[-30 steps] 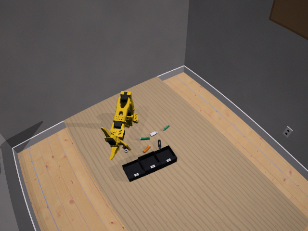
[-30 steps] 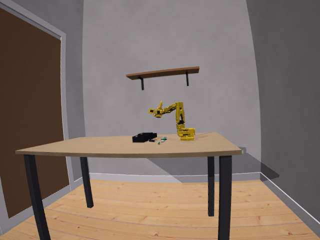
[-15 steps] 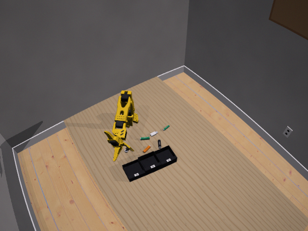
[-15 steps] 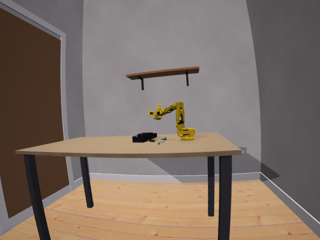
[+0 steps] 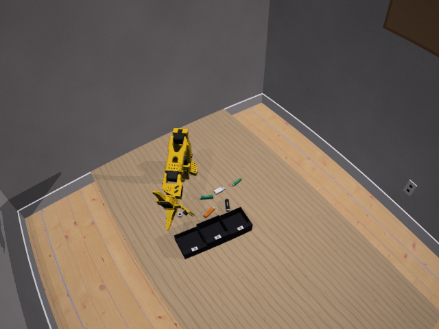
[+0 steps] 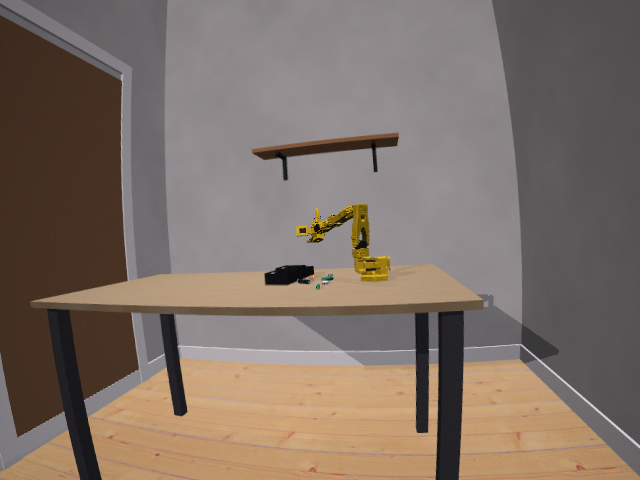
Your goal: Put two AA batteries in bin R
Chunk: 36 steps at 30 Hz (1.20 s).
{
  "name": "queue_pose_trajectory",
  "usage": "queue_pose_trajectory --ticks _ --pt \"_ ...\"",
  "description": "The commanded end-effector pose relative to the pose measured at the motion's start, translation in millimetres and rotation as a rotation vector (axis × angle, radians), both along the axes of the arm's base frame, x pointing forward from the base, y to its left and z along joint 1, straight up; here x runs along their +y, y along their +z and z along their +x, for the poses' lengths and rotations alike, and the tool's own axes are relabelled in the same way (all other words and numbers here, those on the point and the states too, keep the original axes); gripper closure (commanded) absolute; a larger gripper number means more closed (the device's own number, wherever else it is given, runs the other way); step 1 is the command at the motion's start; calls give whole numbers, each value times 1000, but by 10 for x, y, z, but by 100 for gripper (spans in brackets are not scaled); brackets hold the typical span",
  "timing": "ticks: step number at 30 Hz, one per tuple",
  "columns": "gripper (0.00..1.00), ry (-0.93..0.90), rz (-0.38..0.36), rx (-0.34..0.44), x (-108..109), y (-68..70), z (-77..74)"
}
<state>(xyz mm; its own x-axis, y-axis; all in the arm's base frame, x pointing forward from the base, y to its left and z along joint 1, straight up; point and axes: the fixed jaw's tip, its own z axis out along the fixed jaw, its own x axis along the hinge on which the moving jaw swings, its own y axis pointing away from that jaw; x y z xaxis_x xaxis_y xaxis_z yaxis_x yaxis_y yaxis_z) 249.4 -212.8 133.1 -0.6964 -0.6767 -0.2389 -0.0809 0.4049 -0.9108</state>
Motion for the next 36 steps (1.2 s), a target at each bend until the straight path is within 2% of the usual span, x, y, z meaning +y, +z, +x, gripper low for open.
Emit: queue_pose_trajectory --ticks 1,8,9,25,26,36 --pt "0 23 -32 -11 65 140 0" --pt "0 41 -24 24 129 115 -13" --pt "0 32 13 55 106 -30 -21" --pt "0 82 36 149 275 -92 -79" --pt "0 73 72 179 258 -223 -94" --pt "0 108 90 243 373 -261 -149"
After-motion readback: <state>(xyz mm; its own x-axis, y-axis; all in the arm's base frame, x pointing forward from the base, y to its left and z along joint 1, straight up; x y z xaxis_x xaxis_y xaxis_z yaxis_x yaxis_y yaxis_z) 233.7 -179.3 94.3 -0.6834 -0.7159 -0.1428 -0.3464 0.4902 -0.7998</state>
